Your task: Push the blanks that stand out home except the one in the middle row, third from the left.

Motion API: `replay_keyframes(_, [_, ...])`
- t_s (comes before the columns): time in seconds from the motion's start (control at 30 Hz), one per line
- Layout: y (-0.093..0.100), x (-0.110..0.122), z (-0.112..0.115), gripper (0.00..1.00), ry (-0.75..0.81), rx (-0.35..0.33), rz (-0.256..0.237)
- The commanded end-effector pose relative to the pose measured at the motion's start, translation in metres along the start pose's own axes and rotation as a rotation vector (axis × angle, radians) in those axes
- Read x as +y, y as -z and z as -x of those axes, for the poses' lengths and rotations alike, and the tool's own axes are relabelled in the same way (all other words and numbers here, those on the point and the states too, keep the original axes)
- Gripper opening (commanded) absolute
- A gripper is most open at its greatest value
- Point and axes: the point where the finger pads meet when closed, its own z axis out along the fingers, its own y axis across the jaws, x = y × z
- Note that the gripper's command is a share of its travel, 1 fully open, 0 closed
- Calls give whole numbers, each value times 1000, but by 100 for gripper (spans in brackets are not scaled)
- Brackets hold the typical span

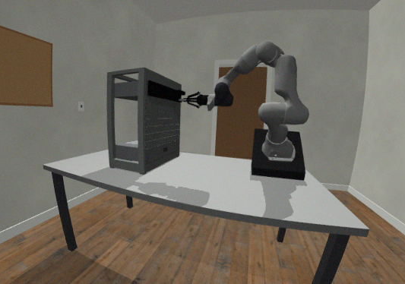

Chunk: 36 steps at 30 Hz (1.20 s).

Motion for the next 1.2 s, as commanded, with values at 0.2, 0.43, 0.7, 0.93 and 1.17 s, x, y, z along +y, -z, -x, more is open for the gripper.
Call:
replay_keyframes(0.2, [-2,-2,2,0,-1,-6,-3])
replay_keyframes(0.43, [-3,-2,2,0,-1,-6,-3])
replay_keyframes(0.7, [-4,-2,2,0,-1,-6,-3])
replay_keyframes(0.93, [-6,-2,1,0,-1,-6,-3])
replay_keyframes(1.17, [-6,-2,1,0,-1,-6,-3])
